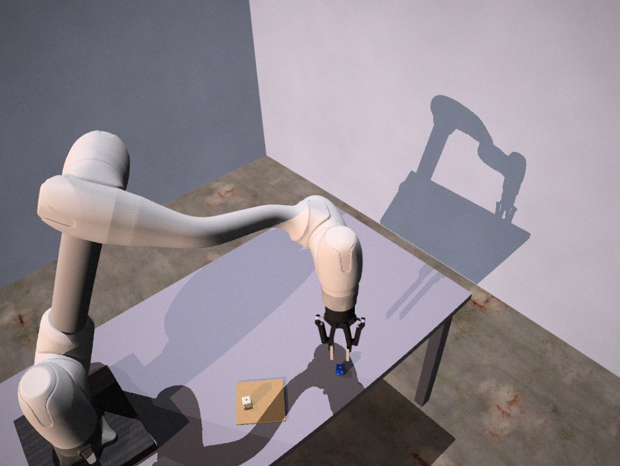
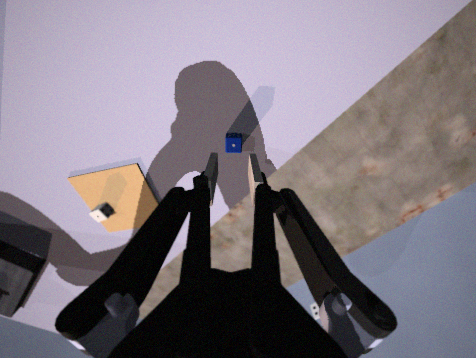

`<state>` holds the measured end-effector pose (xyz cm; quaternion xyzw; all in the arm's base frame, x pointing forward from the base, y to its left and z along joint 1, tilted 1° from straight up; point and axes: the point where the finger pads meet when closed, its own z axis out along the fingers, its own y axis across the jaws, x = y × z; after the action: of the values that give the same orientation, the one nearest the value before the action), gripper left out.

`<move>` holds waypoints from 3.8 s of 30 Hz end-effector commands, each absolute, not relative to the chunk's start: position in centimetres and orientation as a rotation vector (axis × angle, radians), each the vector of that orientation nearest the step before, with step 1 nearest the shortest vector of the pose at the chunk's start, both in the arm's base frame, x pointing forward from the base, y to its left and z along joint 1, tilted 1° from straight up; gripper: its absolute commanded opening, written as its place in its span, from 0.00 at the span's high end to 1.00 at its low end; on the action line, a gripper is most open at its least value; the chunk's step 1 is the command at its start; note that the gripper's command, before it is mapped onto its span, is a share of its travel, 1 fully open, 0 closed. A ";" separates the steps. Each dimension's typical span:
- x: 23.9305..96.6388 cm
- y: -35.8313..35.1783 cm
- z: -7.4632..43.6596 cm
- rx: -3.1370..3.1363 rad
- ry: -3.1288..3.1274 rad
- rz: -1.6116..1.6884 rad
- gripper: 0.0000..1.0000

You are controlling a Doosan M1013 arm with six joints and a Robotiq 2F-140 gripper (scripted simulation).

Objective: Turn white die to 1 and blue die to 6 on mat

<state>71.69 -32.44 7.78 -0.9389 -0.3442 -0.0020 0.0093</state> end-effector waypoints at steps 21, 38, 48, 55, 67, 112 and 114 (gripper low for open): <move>71.7 -32.4 7.2 -2.932 -1.075 -0.007 0.68; 71.7 -32.4 5.1 -2.932 -1.075 -0.007 0.68; 71.7 -32.4 3.9 -2.932 -1.075 -0.007 0.68; 71.7 -32.3 3.1 -2.932 -1.075 -0.007 0.68; 71.7 -32.3 2.6 -2.932 -1.075 -0.007 0.68; 71.7 -32.3 2.5 -2.932 -1.075 -0.007 0.68; 71.7 -32.3 2.4 -2.932 -1.075 -0.007 0.68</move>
<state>71.68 -32.34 2.51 -0.9389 -0.3442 -0.0020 0.0093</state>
